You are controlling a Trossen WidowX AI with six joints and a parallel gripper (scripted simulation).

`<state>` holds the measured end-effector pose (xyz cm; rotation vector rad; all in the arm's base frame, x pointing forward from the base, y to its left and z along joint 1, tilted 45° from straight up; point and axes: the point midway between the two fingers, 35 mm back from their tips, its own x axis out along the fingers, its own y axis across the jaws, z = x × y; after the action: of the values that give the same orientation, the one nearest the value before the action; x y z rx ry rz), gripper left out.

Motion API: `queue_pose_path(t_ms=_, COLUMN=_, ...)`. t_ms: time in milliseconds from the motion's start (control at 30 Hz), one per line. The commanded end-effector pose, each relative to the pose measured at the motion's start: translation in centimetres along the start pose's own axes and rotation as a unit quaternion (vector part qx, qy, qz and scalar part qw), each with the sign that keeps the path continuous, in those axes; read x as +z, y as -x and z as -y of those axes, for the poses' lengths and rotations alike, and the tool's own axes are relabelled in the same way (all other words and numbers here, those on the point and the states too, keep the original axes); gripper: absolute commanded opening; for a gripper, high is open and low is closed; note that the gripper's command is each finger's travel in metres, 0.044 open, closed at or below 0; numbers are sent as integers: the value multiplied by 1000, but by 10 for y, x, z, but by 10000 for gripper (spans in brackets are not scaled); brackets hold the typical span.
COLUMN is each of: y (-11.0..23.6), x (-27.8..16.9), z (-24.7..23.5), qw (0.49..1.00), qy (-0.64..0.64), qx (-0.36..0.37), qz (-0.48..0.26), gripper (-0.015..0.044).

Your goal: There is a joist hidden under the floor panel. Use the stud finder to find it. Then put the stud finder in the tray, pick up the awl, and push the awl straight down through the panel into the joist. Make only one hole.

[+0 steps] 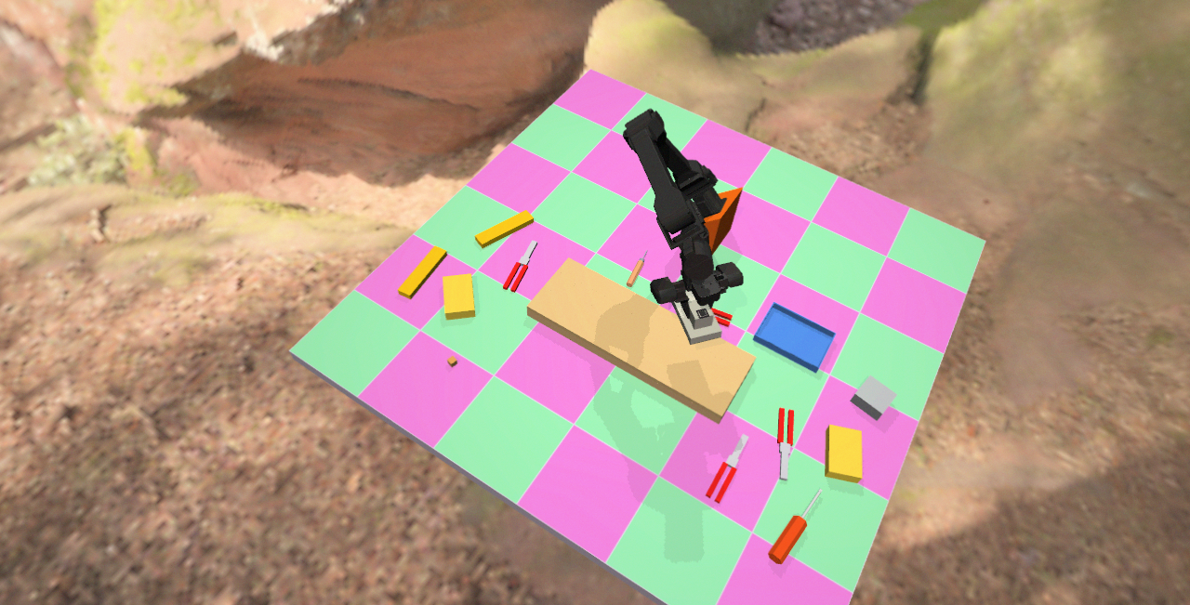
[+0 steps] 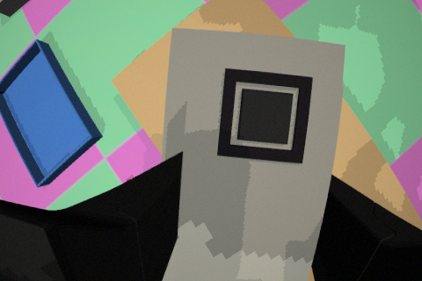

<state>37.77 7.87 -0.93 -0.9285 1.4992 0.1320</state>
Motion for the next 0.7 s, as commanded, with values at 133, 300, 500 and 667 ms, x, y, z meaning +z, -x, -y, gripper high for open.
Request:
queue_pose_path(t_ms=133, y=-15, x=23, z=-78, qw=994, qy=101, qx=34, qz=-1, gripper=0)
queue_pose_path(t_ms=300, y=-26, x=26, z=-126, qw=986, qy=160, qx=51, qz=-8, gripper=0)
queue_pose_path(t_ms=500, y=-40, x=22, z=-182, qw=971, qy=229, qx=69, qz=-20, gripper=0)
queue_pose_path(t_ms=667, y=-53, x=11, z=-227, qw=955, qy=284, qx=82, qz=-33, gripper=0)
